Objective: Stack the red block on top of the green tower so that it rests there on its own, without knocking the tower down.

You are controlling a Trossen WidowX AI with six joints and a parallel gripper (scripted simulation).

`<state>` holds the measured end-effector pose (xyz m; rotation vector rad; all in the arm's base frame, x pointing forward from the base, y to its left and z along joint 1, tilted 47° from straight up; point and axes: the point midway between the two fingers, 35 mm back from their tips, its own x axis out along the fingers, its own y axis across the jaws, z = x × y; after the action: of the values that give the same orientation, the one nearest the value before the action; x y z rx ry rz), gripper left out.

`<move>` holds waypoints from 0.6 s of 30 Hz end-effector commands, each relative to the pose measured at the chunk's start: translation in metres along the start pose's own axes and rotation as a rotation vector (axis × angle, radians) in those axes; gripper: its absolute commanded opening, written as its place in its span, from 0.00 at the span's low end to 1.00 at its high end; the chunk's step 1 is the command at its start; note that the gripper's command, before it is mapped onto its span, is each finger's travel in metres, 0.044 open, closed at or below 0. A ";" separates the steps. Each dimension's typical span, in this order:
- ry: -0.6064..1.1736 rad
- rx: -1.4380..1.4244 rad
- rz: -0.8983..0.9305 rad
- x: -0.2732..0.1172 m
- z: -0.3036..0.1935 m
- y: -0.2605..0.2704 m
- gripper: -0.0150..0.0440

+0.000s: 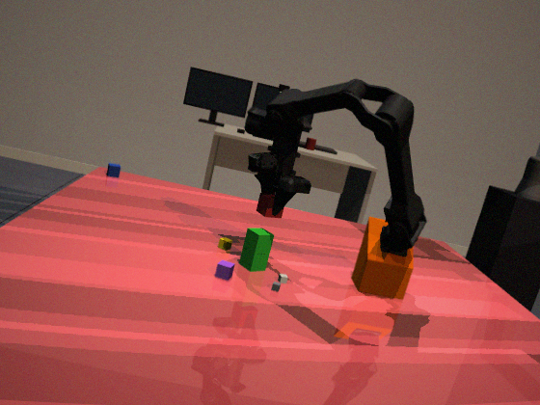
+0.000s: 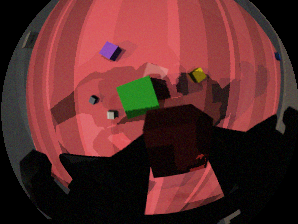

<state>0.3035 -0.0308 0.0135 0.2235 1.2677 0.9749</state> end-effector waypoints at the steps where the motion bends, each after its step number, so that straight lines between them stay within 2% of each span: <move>1: -0.009 -0.001 0.004 -0.001 0.025 0.024 0.25; 11: -0.010 -0.002 0.008 0.002 0.032 0.033 0.25; 18: -0.010 -0.002 0.008 0.024 0.032 0.033 0.25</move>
<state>0.3172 0.0088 0.0362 0.2202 1.2520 0.9794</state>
